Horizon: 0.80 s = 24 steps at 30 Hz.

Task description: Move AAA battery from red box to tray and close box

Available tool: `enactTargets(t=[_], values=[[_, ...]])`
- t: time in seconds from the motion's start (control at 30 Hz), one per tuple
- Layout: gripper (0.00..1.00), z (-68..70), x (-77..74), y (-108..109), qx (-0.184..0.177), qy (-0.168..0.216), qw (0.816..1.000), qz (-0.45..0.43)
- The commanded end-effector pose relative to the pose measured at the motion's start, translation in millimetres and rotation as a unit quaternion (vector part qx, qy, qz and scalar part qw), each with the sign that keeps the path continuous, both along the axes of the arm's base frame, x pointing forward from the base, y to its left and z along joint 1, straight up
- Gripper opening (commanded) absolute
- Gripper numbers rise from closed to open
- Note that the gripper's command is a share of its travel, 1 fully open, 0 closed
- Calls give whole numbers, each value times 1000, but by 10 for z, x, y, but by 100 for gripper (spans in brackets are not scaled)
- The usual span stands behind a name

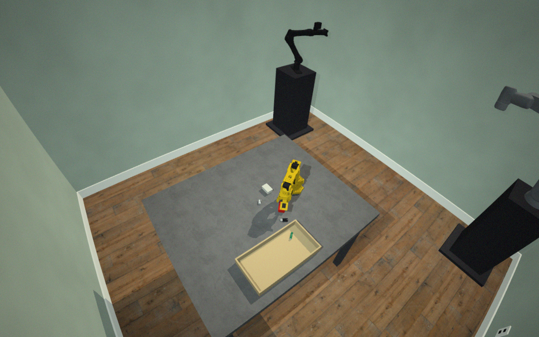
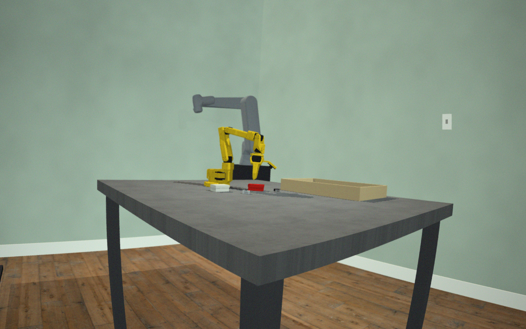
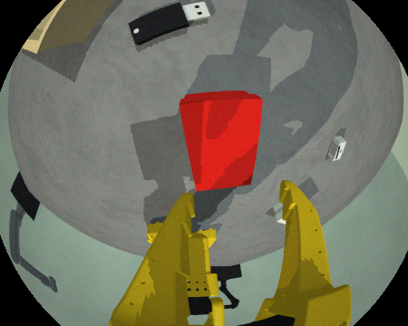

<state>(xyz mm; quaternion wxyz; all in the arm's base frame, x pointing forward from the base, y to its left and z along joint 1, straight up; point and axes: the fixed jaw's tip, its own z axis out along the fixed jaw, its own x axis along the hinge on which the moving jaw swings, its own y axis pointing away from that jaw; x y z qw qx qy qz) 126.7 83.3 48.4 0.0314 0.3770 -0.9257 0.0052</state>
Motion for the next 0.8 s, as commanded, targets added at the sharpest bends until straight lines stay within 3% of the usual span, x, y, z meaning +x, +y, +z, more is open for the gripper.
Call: enactTargets(t=[0.0,0.77], values=[[29,137,68,27,17,-27,999,1],[29,182,63,20,17,-27,999,1]])
